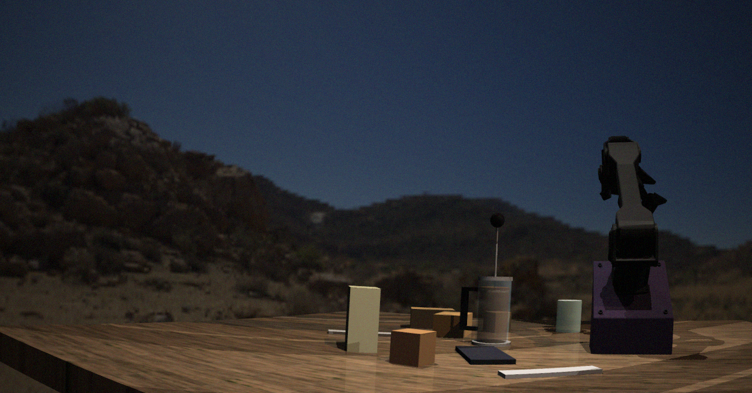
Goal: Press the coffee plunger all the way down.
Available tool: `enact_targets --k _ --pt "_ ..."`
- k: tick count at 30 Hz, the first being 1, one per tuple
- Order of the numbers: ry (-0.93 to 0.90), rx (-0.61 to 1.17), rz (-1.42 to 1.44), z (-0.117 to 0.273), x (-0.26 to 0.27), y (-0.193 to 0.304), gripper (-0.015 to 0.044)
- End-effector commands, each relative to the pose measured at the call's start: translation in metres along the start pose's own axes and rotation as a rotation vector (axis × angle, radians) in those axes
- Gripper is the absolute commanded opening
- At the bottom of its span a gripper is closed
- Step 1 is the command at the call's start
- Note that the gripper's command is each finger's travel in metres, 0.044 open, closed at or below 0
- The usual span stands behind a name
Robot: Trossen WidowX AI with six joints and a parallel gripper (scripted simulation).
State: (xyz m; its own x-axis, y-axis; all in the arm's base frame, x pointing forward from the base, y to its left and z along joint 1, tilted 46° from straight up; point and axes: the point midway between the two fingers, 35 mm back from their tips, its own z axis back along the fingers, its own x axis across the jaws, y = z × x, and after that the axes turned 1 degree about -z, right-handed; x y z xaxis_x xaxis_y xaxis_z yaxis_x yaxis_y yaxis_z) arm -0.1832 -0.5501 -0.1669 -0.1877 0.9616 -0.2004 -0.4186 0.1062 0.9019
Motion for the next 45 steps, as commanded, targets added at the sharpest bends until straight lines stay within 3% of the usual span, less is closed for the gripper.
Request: enact_targets --k 1,5,10,17,23,34,45 --pt "0.005 -0.008 -0.003 0.001 -0.001 0.000 0.0426" --pt "0.060 -0.118 -0.043 0.020 -0.017 0.001 0.0440" --pt "0.138 -0.381 -0.124 0.070 -0.039 0.003 0.0440" --pt "0.141 -0.777 -0.236 0.160 -0.041 0.010 0.0440" --pt "0.039 -1.114 -0.316 0.248 -0.018 0.022 0.0440" --pt "-0.382 -1.642 -0.399 0.402 0.071 0.070 0.0440" --pt "-1.075 -1.983 -0.381 0.528 0.188 0.145 0.0440"
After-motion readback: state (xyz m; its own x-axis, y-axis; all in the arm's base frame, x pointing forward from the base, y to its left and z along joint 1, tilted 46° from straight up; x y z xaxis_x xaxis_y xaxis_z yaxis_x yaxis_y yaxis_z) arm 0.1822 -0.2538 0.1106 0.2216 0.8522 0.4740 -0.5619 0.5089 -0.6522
